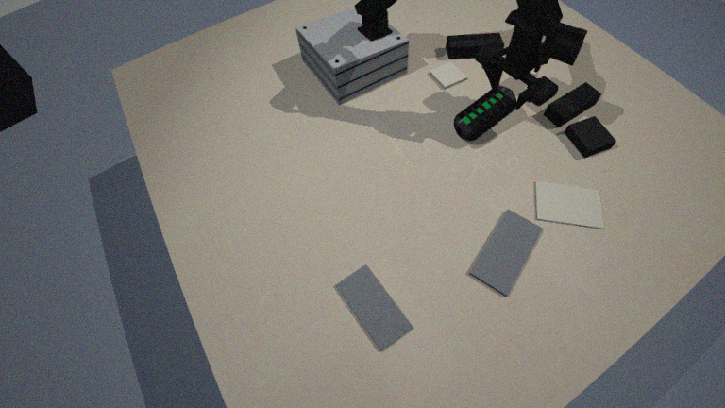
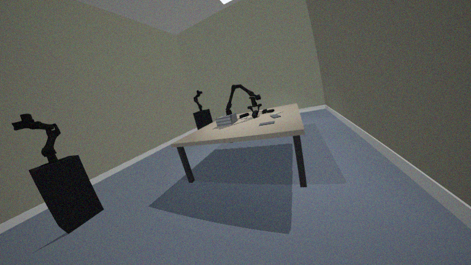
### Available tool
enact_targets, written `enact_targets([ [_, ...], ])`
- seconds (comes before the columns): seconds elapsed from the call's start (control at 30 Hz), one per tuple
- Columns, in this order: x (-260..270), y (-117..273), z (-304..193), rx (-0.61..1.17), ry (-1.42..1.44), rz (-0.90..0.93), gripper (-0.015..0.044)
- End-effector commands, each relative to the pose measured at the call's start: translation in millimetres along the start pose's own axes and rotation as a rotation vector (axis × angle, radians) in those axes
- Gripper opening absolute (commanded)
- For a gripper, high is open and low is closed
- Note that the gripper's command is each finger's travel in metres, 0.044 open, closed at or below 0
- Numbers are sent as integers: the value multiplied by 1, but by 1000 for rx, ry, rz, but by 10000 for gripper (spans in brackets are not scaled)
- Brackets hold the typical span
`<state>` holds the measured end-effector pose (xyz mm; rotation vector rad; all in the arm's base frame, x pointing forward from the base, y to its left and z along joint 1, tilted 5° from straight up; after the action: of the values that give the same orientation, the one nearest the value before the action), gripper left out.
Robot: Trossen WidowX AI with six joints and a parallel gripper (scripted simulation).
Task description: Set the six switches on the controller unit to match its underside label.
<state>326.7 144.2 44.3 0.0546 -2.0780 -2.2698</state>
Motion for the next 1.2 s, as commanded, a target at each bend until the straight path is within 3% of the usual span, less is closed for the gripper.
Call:
enact_targets([
  [0.0,1,-7,0,11,-6,10,338],
  [1.17,1,-24,5,5,-3,6,336],
])
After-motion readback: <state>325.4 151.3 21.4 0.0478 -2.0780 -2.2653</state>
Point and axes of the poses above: the point midway between the two fingers, 35 mm back from their tips, its own y axis back along the fingers, its own x axis across the jaws, z = x × y, the point moved 7 cm from there along y, back along the fingers, and after that the axes turned 2 degrees about y, right-handed, at the moved point
